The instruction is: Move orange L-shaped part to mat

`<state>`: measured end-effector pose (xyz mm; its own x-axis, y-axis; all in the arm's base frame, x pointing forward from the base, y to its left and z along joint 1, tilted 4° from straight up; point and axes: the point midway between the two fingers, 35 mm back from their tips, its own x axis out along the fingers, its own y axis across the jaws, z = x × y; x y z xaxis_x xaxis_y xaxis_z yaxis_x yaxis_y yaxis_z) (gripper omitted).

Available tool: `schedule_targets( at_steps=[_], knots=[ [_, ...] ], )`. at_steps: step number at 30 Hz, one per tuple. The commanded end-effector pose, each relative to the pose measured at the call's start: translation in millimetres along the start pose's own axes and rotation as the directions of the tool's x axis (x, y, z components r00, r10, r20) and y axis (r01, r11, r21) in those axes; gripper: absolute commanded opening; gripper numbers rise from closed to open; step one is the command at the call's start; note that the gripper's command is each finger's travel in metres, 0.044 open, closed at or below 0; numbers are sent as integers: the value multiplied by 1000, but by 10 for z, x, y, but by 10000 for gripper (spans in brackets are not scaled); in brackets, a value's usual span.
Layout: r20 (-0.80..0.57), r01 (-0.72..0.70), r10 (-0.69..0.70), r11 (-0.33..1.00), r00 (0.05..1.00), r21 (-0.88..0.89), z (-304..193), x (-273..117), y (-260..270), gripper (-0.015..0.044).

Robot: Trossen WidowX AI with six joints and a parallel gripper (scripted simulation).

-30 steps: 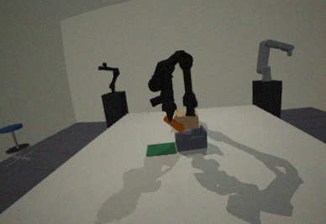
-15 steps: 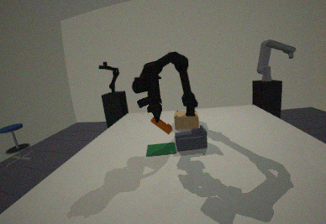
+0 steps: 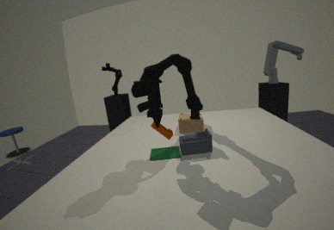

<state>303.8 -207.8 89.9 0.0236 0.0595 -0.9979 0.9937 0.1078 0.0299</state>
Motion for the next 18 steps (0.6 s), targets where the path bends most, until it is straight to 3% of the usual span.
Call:
schedule_targets(
  at_steps=[1,18],
  knots=[
    [-2,9,-9,1000,1000,-6,-2,83,-18,0],
    [-2,9,-9,1000,1000,-6,-3,350,-21,0]
  ],
)
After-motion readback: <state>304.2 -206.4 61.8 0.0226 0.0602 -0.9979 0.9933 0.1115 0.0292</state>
